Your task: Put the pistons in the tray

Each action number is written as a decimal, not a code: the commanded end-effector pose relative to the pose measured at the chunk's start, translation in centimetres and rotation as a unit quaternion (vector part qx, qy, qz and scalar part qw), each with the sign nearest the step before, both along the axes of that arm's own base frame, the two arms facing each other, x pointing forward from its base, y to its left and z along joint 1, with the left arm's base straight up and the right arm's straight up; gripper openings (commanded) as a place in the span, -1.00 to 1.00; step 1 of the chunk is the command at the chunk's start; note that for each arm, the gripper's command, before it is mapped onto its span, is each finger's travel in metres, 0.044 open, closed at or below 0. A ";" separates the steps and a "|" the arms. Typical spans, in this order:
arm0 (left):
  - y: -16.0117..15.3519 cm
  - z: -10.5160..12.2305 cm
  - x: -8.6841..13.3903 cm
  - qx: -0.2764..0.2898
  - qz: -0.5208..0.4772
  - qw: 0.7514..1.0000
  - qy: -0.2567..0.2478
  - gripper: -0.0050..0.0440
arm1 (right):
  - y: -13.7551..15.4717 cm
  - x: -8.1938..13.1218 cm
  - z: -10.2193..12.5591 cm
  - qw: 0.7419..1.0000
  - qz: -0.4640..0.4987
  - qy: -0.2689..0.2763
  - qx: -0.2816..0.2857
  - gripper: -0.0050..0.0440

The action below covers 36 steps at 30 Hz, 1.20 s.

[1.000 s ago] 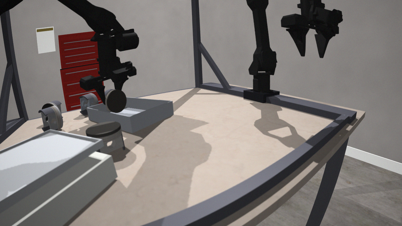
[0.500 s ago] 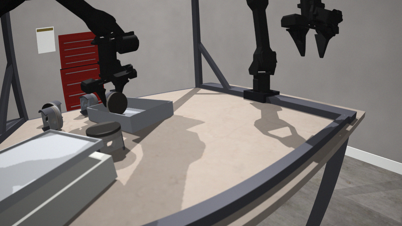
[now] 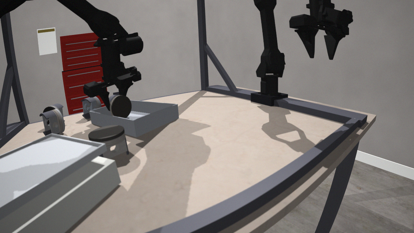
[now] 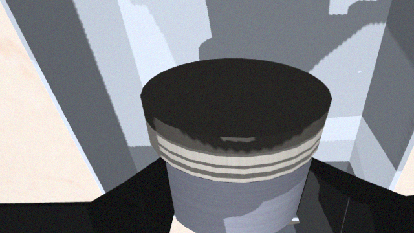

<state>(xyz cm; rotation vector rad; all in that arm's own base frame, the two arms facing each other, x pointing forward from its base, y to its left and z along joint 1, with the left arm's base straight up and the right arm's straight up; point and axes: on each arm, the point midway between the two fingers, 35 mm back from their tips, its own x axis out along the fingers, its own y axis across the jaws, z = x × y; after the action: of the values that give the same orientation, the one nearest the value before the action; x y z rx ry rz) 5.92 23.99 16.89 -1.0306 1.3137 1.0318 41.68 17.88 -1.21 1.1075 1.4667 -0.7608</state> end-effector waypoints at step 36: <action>0.4 0.5 0.1 0.008 -0.001 1.000 -0.003 0.84 | 0.4 0.6 1.6 1.000 0.002 -0.020 0.007 0.24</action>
<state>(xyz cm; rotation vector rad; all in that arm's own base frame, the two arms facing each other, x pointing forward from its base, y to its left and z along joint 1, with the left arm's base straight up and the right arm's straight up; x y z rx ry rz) 5.92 23.99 16.89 -1.0306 1.3137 1.0318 41.65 17.84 -1.22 1.1067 1.4674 -0.7630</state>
